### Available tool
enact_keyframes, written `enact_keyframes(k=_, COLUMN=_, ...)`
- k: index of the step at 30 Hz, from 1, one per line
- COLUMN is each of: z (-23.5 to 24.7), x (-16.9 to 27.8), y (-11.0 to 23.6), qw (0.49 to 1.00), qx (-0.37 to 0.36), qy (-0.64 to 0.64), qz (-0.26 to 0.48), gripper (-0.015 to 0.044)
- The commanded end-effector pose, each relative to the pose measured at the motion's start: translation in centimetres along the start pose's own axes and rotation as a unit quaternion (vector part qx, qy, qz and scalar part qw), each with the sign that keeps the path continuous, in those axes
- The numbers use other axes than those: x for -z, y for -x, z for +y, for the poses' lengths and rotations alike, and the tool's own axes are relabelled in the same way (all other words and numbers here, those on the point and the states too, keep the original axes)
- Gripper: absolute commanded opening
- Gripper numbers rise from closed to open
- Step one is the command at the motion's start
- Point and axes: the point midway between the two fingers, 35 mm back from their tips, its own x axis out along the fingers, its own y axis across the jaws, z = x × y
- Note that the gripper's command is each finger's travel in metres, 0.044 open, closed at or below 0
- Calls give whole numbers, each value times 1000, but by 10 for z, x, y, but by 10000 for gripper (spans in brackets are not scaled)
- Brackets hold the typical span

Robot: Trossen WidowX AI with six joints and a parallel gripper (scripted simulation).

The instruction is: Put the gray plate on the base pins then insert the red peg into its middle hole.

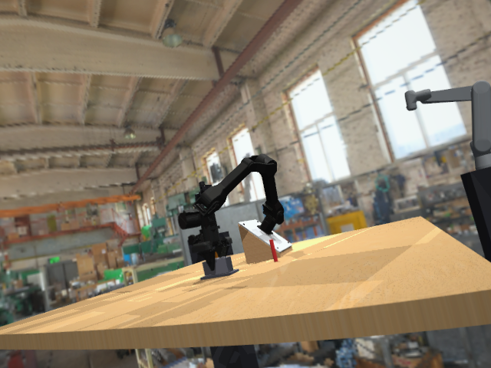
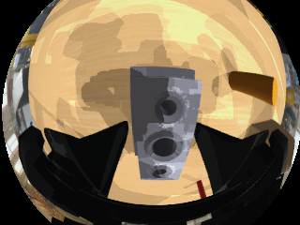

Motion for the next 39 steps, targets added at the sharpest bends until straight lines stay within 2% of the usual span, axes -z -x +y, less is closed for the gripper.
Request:
enact_keyframes(k=1, z=0, x=0, y=1, qw=1000, qx=0, qy=0, qz=-1, gripper=440)
enact_keyframes(k=10, z=1, x=-1, y=6, qw=1000, qx=-1, qy=-1, qz=-2, gripper=440)
enact_keyframes(k=19, z=4, x=-4, y=110, qw=1000, qx=1, qy=-3, qz=-5, gripper=440)
enact_keyframes(k=26, z=3, x=-3, y=119, qw=1000, qx=3, qy=0, qz=-3, gripper=440)
enact_keyframes(k=32, z=-21, x=67, y=127, qw=998, qx=2, qy=68, qz=-4, gripper=440)
enact_keyframes(k=39, z=-74, x=143, y=122, qw=987, qx=4, qy=159, qz=-1, gripper=440)
